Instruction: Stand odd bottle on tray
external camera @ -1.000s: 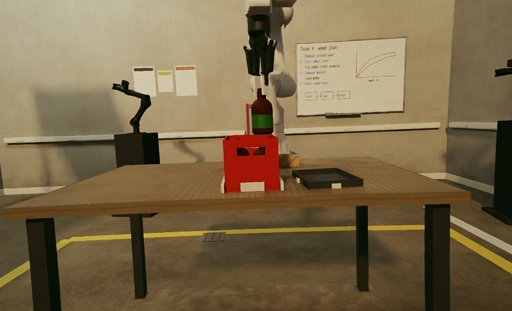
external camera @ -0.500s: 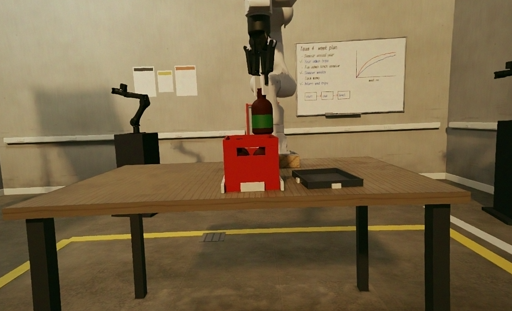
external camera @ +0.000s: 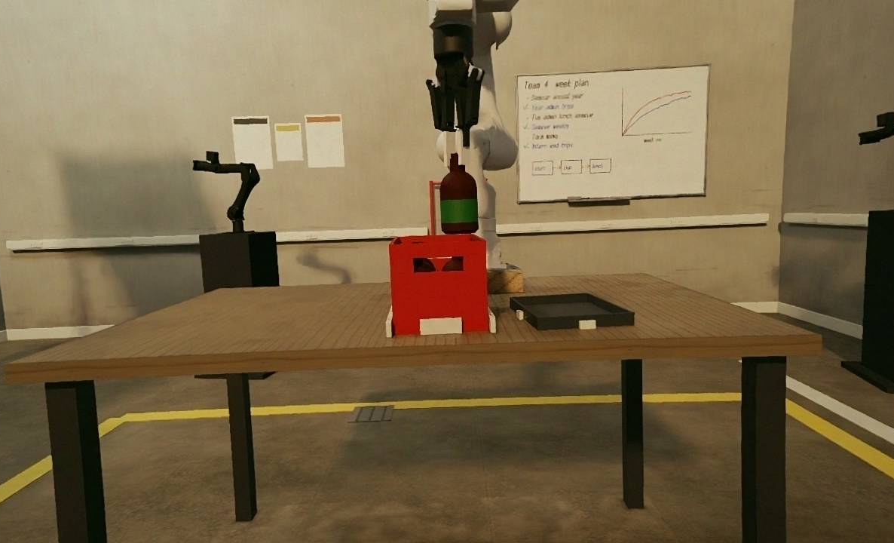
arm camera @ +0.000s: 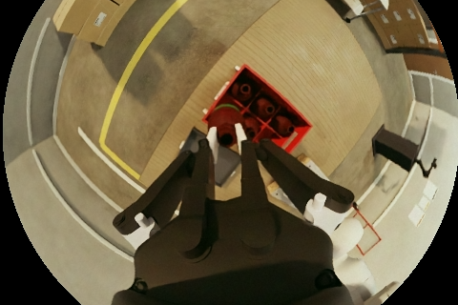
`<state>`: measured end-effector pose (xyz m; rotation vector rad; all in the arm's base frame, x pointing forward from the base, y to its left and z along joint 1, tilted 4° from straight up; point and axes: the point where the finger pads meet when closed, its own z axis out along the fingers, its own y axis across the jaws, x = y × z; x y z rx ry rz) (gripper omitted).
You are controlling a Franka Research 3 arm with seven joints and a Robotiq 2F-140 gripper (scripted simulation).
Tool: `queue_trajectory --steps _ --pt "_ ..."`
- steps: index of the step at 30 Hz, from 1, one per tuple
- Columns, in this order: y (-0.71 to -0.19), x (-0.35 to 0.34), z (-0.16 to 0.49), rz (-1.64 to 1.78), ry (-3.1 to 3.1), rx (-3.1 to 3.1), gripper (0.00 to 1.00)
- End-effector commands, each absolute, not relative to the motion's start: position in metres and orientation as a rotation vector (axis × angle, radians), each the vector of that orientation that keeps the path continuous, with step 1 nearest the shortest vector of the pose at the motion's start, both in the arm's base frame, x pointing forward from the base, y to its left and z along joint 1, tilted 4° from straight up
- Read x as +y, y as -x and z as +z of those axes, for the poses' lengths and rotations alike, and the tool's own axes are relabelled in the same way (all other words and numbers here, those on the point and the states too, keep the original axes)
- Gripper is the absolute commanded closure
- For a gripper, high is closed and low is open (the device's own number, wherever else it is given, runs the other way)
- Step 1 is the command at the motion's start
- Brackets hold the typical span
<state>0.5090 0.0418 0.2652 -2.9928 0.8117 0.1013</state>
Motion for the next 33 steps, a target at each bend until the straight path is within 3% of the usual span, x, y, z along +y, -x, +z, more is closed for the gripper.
queue_trajectory --steps 1,33 --pt "-0.509 0.044 0.267 0.097 2.991 0.814 0.9" --pt "-0.495 0.067 0.269 0.097 2.991 0.814 0.9"
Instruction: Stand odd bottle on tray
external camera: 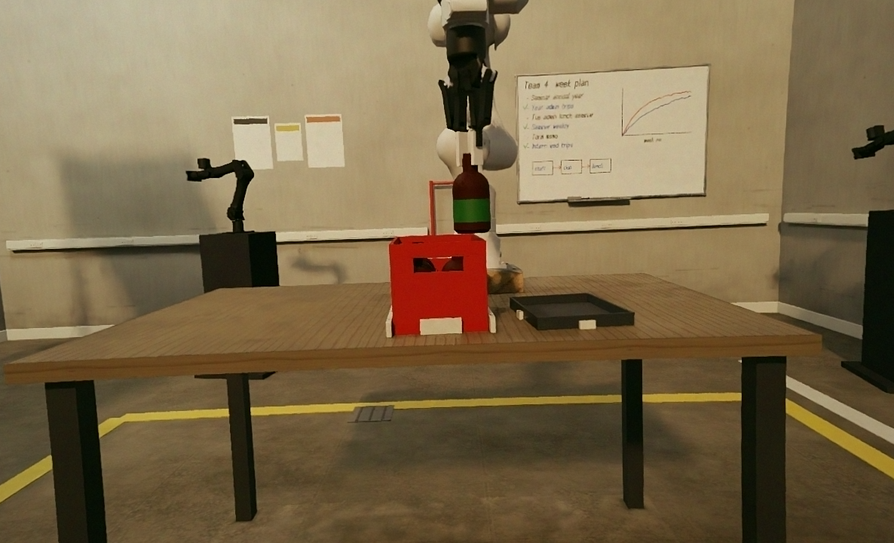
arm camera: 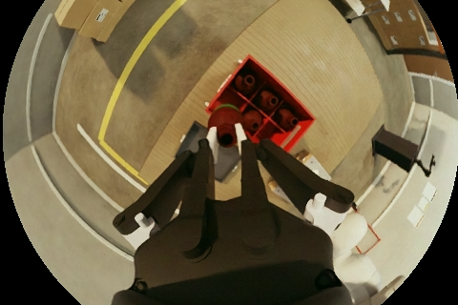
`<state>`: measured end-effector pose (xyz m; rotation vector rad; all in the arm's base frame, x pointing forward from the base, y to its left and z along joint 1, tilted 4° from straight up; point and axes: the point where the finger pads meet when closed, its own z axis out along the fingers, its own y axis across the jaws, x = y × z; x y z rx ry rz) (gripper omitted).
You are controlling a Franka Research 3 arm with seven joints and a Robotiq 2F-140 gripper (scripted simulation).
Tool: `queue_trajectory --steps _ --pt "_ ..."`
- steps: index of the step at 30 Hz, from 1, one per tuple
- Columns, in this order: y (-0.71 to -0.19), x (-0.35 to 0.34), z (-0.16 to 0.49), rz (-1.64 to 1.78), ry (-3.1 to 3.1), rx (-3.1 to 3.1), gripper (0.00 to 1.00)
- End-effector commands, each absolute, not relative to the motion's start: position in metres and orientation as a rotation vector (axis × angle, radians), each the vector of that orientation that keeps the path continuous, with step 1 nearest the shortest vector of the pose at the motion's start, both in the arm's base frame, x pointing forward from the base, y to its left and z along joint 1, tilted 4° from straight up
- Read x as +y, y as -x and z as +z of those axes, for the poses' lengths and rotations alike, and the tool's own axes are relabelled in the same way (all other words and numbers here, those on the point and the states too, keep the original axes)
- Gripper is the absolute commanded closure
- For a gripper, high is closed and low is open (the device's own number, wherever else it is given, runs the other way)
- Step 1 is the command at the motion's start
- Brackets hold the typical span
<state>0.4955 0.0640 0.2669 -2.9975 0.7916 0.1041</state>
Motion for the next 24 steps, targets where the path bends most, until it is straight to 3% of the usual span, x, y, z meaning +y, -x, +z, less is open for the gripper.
queue_trajectory --steps 1,24 --pt "-0.495 0.067 0.269 0.097 2.991 0.814 0.9" --pt "-0.474 0.102 0.272 0.097 2.991 0.814 0.9"
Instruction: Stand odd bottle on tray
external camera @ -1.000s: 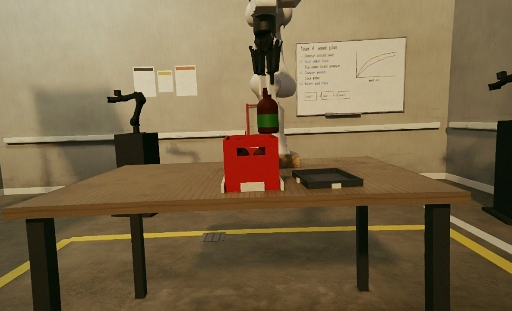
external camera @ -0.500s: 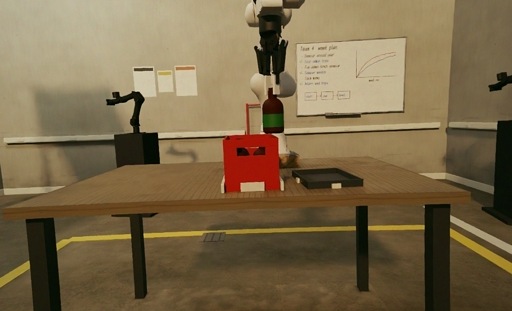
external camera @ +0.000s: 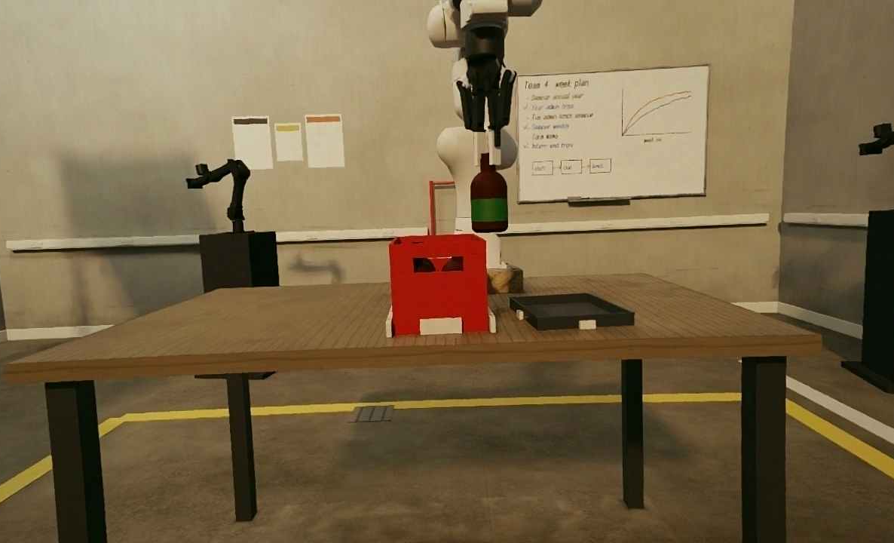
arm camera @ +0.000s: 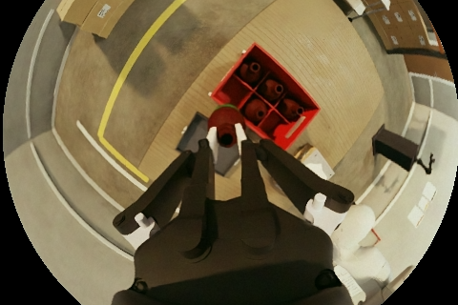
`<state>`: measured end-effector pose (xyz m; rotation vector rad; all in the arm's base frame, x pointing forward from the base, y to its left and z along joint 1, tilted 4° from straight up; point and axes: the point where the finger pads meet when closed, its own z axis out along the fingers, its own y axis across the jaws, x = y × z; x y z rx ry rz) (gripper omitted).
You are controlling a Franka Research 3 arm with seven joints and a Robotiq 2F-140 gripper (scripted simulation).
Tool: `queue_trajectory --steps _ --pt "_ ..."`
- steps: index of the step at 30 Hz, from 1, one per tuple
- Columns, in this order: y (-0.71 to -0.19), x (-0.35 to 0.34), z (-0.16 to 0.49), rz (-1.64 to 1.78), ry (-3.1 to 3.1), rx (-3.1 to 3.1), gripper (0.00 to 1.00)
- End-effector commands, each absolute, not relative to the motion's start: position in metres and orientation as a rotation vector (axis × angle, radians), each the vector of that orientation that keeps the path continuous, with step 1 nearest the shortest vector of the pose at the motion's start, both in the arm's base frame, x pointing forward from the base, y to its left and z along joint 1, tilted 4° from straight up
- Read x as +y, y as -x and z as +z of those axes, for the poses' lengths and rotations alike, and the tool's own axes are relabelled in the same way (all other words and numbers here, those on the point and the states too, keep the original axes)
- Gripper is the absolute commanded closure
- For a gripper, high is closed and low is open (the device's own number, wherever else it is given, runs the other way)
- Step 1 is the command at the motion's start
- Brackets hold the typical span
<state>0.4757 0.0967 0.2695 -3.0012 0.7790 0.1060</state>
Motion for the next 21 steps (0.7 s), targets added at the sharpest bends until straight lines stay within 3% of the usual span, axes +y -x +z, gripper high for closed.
queue_trajectory --steps 1,21 --pt "-0.473 0.104 0.273 0.097 2.991 0.814 0.9" --pt "-0.448 0.146 0.276 0.097 2.991 0.814 0.9"
